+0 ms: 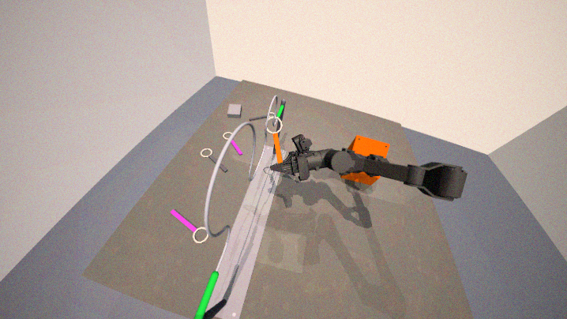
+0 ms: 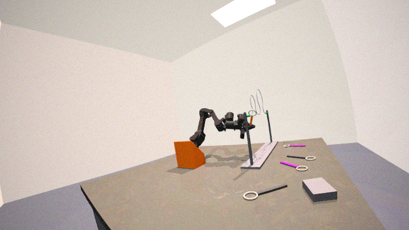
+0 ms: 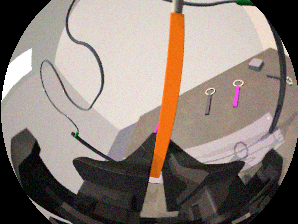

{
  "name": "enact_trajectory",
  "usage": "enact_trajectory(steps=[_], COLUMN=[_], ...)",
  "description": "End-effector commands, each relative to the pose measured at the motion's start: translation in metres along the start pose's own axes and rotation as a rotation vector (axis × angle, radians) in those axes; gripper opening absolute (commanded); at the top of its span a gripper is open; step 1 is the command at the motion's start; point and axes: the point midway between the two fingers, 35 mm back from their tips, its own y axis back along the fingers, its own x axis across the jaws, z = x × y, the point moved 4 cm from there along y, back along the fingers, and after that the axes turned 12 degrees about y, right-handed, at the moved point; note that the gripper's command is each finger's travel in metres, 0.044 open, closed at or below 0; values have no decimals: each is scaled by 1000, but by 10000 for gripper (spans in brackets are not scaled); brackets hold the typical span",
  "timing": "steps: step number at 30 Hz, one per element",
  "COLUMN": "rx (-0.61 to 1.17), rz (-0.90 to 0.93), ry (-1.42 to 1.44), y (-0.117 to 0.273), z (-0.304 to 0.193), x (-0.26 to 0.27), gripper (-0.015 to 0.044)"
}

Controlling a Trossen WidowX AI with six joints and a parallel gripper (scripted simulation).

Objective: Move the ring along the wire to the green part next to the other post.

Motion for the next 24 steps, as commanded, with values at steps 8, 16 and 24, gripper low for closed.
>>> enact_trajectory(steps=[8,16,24], rx=[37,59,81], rz=[-71,-111,-152], ry=[141,239,336], y=[5,8,12], z=[-3,-3,-1], x=[-25,-40,-55], gripper=[-150,-150,-150])
